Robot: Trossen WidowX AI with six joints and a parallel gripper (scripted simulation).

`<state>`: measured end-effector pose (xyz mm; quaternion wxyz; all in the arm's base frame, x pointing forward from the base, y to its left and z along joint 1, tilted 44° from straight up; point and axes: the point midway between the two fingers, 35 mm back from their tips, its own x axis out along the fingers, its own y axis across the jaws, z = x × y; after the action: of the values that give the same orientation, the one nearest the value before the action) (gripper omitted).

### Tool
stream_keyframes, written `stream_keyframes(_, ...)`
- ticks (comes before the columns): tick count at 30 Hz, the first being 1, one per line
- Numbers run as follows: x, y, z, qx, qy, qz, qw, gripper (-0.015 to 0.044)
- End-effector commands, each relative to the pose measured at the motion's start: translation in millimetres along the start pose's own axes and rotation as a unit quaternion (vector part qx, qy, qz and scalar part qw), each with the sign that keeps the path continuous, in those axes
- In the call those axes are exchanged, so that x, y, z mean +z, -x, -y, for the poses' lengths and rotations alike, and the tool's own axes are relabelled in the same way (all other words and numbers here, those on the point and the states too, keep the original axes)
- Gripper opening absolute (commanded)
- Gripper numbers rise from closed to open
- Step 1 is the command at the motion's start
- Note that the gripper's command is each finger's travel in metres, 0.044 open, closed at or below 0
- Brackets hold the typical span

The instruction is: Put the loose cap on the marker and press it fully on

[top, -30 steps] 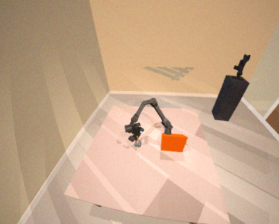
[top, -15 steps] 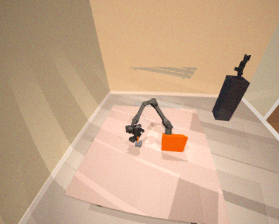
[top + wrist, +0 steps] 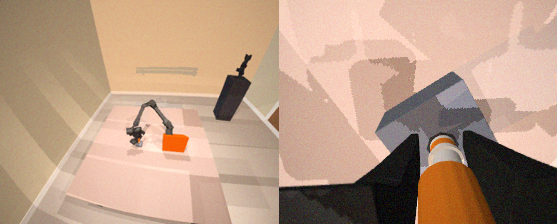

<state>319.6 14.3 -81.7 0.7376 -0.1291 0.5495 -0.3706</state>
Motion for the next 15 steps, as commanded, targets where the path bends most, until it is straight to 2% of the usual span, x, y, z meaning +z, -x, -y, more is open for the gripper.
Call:
stream_keyframes(1,-2.2,-13.3,1.3,-0.005,0.004,-0.011,1.0,0.0)
stream_keyframes(15,0.3,-20.2,1.5,-0.005,0.004,-0.01,1.0,0.0)
